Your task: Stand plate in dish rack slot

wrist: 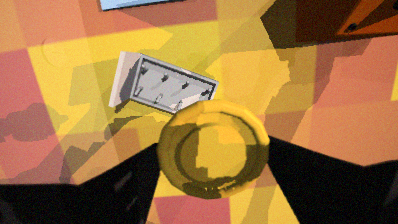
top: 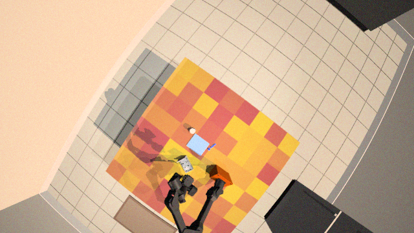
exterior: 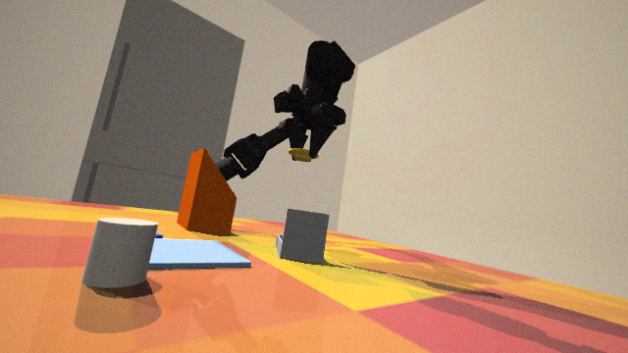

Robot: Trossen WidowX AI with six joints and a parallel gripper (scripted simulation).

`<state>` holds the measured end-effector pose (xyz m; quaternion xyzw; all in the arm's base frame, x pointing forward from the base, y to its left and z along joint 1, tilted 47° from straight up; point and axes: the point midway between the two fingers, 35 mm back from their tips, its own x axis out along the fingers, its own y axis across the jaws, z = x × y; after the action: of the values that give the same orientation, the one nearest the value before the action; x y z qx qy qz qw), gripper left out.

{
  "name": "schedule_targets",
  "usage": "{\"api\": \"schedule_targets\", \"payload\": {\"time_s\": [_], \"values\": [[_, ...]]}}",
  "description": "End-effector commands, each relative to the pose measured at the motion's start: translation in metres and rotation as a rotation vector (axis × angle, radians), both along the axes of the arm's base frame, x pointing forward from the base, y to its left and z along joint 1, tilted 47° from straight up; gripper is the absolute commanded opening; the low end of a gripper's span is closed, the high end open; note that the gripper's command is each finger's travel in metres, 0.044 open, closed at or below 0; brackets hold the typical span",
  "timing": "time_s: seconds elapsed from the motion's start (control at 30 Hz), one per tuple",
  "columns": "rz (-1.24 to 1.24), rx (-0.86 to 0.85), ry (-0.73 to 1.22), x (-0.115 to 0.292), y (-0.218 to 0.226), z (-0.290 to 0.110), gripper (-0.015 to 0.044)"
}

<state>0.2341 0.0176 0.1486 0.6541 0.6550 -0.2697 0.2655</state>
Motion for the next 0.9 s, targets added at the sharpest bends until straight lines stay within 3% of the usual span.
{"api": "schedule_targets", "payload": {"time_s": [0.0,0.27,0.53,0.87], "values": [[-0.112,0.008,0.118,-0.015,0.013,0.009,0.0],[-0.282,0.015,0.3,-0.04,0.032,0.019,0.0],[-0.284,0.011,0.304,-0.041,0.032,0.019,0.0],[-0.16,-0.184,0.294,-0.05,0.039,-0.013,0.0]]}}
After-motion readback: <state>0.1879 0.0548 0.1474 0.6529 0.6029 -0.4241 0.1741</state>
